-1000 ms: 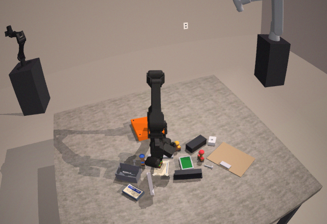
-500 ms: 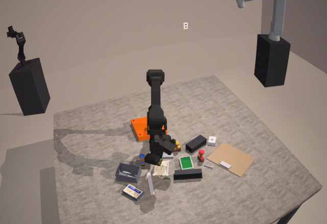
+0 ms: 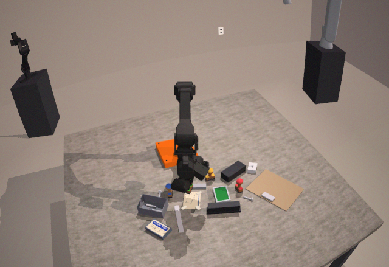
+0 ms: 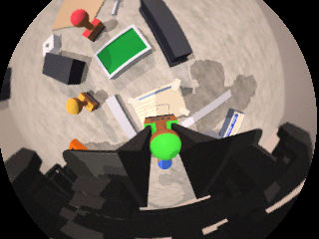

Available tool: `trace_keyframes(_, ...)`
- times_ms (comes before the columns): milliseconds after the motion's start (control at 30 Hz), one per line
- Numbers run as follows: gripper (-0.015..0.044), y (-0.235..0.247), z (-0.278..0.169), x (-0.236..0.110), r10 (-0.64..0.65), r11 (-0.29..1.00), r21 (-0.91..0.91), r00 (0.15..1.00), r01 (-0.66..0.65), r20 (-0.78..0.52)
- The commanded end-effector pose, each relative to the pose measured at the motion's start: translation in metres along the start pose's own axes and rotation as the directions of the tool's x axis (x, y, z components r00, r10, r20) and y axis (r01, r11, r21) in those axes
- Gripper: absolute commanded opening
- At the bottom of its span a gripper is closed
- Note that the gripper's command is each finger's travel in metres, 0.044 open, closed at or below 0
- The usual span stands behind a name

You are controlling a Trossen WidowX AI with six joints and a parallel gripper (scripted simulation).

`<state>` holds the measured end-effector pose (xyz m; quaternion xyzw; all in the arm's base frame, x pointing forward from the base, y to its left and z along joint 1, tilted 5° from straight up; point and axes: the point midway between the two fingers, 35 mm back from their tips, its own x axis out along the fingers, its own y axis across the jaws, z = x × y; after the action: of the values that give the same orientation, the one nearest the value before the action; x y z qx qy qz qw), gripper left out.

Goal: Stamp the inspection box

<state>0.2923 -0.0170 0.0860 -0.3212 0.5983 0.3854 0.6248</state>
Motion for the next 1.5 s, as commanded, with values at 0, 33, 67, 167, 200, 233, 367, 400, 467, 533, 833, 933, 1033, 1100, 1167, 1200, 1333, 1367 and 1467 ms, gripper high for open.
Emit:
trace_keyframes(0, 0.0000, 0.001, 0.000, -0.007, 0.000, 1.000, -0.004, 1.000, 0.000, 0.003)
trace_keyframes(33, 0.0000, 0.001, 0.000, -0.009, 0.000, 1.000, -0.004, 1.000, 0.000, 0.003)
trace_keyframes(67, 0.0000, 0.001, 0.000, -0.010, 0.000, 1.000, -0.004, 1.000, 0.000, 0.003)
trace_keyframes(167, 0.0000, 0.002, 0.000, -0.014, 0.000, 1.000, -0.004, 1.000, 0.000, 0.003)
trace_keyframes(200, 0.0000, 0.001, 0.000, -0.014, 0.000, 1.000, -0.004, 1.000, 0.000, 0.003)
trace_keyframes(233, 0.0000, -0.001, 0.001, -0.015, 0.000, 1.000, -0.004, 1.000, 0.000, 0.003)
trace_keyframes(367, 0.0000, -0.013, 0.006, -0.017, -0.001, 1.000, -0.004, 1.000, 0.001, 0.003)
trace_keyframes(400, 0.0000, -0.017, 0.007, -0.018, -0.001, 1.000, -0.005, 1.000, 0.001, 0.003)
trace_keyframes(467, 0.0000, -0.024, 0.010, -0.019, -0.002, 1.000, -0.005, 1.000, 0.002, 0.004)
trace_keyframes(533, 0.0000, -0.030, 0.013, -0.020, -0.002, 1.000, -0.005, 1.000, 0.002, 0.004)
trace_keyframes(833, 0.0000, -0.060, 0.024, -0.022, -0.004, 1.000, -0.006, 1.000, 0.004, 0.005)
trace_keyframes(933, 0.0000, -0.069, 0.027, -0.021, -0.005, 1.000, -0.007, 1.000, 0.005, 0.005)
trace_keyframes(1033, 0.0000, -0.079, 0.030, -0.021, -0.006, 1.000, -0.007, 1.000, 0.006, 0.005)
trace_keyframes(1100, 0.0000, -0.085, 0.033, -0.020, -0.006, 1.000, -0.007, 1.000, 0.006, 0.005)
trace_keyframes(1167, 0.0000, -0.091, 0.035, -0.020, -0.007, 1.000, -0.007, 1.000, 0.007, 0.005)
trace_keyframes(1200, 0.0000, -0.094, 0.036, -0.019, -0.007, 1.000, -0.008, 1.000, 0.007, 0.005)
trace_keyframes(1333, 0.0000, -0.101, 0.038, -0.018, -0.007, 1.000, -0.008, 1.000, 0.007, 0.006)
trace_keyframes(1367, 0.0000, -0.101, 0.038, -0.018, -0.007, 1.000, -0.008, 1.000, 0.007, 0.006)
trace_keyframes(1467, 0.0000, -0.102, 0.038, -0.014, -0.007, 1.000, -0.008, 1.000, 0.007, 0.006)
